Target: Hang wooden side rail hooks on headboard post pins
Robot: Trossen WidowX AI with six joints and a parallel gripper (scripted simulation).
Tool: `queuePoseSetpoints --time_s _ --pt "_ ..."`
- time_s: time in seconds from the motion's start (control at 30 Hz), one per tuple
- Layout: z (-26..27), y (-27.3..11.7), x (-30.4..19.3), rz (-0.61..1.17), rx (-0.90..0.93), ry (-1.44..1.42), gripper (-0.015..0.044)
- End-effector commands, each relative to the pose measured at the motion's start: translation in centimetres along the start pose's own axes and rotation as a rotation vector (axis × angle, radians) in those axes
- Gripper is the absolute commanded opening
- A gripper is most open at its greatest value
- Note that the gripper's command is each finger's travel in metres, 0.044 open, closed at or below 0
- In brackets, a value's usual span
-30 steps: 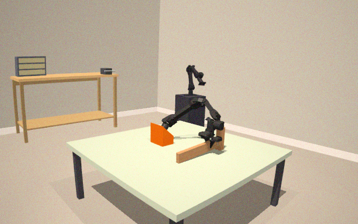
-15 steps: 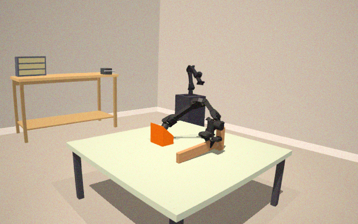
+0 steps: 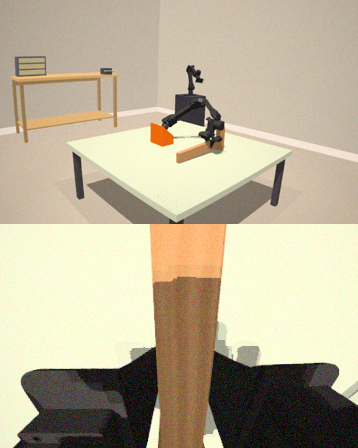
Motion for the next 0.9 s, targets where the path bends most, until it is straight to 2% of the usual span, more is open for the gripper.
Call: queuePoseSetpoints --time_s 0.0,0.87 --pt "0.38 -0.79 -0.17 0.004 0.025 -0.004 0.0000" --pt "0.25 -1.06 -0.48 0.004 0.025 -0.004 0.0000"
Point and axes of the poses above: the point midway between the two fingers, 35 mm back from their tips, its own y axis out along the fingers, its own z axis across the jaws, x = y × z, the point moved 10 cm from there along -y, back along the fingers, and after that the axes turned 14 degrees about -y, right-handed, at the moved point
